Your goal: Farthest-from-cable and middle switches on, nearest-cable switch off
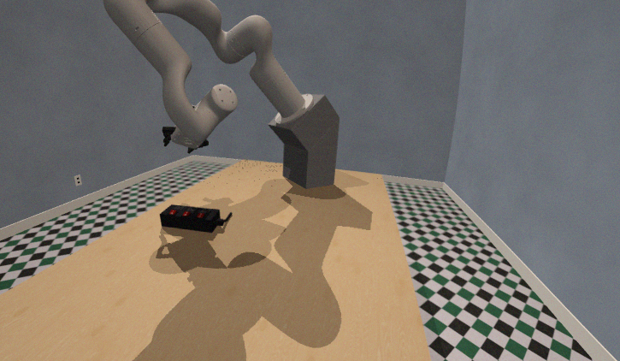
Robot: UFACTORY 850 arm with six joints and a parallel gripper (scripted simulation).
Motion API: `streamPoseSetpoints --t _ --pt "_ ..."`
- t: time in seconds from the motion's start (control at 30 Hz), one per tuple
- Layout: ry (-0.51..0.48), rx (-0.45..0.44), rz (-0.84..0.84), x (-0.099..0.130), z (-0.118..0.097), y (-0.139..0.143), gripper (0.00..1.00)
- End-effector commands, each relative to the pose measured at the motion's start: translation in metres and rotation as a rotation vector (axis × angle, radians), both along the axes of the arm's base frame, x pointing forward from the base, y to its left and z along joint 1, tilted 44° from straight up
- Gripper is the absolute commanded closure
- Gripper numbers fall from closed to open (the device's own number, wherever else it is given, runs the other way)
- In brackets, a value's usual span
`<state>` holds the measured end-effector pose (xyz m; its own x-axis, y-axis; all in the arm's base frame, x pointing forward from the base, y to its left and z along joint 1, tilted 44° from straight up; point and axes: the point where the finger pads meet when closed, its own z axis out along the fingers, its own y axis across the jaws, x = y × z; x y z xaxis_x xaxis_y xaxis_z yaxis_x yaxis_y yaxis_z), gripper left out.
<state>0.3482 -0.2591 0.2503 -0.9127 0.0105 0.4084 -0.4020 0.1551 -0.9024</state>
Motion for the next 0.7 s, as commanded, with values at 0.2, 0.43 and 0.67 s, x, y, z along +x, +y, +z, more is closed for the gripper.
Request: streamPoseSetpoints --t 0.2,0.43,0.67 --pt "0.000 0.000 0.000 0.0001 0.0003 0.0001 0.00" --pt "0.000 0.000 0.000 0.0001 0.0003 0.0001 0.00" --pt "-0.018 0.056 -0.050 0.0048 -0.0055 0.0030 0.00"
